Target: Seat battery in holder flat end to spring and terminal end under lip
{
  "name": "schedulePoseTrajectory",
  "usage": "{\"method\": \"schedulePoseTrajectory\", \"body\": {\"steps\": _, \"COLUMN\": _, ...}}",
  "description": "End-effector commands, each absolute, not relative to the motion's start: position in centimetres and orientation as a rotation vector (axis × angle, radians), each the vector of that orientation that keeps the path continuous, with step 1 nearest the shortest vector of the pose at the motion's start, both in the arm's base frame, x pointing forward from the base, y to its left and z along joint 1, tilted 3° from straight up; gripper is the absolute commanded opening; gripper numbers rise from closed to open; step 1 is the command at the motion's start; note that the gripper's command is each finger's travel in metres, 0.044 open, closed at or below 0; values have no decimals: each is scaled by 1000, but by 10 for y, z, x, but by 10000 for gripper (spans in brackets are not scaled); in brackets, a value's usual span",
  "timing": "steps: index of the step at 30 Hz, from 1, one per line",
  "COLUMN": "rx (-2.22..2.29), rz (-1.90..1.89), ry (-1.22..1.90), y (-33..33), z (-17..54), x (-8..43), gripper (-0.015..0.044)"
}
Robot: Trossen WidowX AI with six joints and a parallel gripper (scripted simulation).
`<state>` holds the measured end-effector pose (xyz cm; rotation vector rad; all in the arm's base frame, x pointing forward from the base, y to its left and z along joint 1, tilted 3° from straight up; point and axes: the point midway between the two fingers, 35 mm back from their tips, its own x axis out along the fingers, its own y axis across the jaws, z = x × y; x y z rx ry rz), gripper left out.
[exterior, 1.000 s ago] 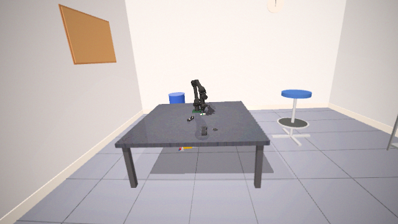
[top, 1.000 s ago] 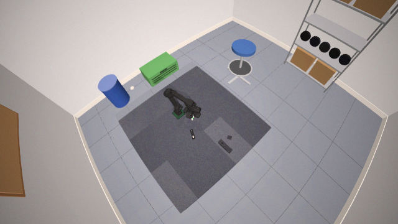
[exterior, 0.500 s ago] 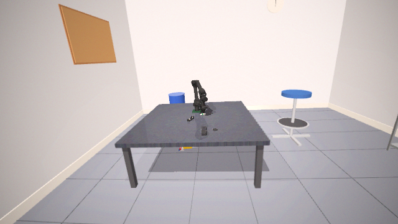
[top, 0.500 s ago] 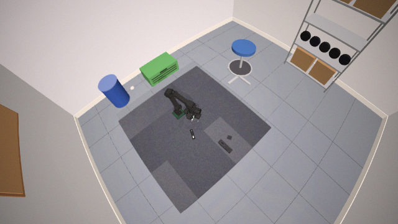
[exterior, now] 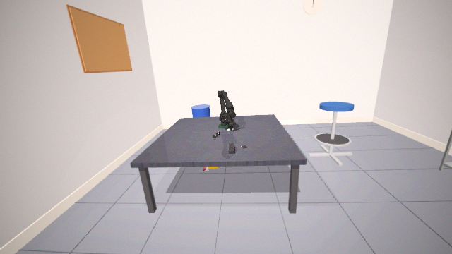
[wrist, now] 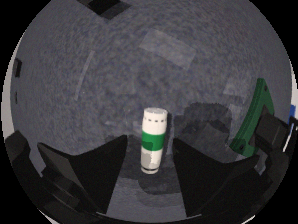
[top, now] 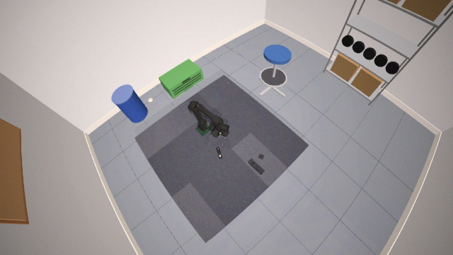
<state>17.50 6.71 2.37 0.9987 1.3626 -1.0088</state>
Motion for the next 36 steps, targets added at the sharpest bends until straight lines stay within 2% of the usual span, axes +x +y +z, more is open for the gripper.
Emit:
{"method": "schedulePoseTrajectory", "body": {"steps": 1, "rx": 1001, "rz": -1014, "ry": 1371, "y": 67, "z": 20, "x": 173, "gripper": 168}}
{"method": "schedulePoseTrajectory", "body": {"steps": 3, "rx": 1001, "rz": -1014, "ry": 1371, "y": 67, "z": 20, "x": 173, "gripper": 116}}
{"method": "schedulePoseTrajectory", "body": {"steps": 12, "rx": 1001, "rz": -1014, "ry": 1371, "y": 67, "z": 20, "x": 173, "gripper": 59}}
{"method": "schedulePoseTrajectory", "body": {"steps": 28, "rx": 998, "rz": -1011, "ry": 1372, "y": 66, "z": 71, "x": 176, "gripper": 59}}
{"method": "schedulePoseTrajectory", "body": {"steps": 36, "rx": 853, "rz": -851, "ry": 1426, "y": 42, "z": 83, "x": 221, "gripper": 59}}
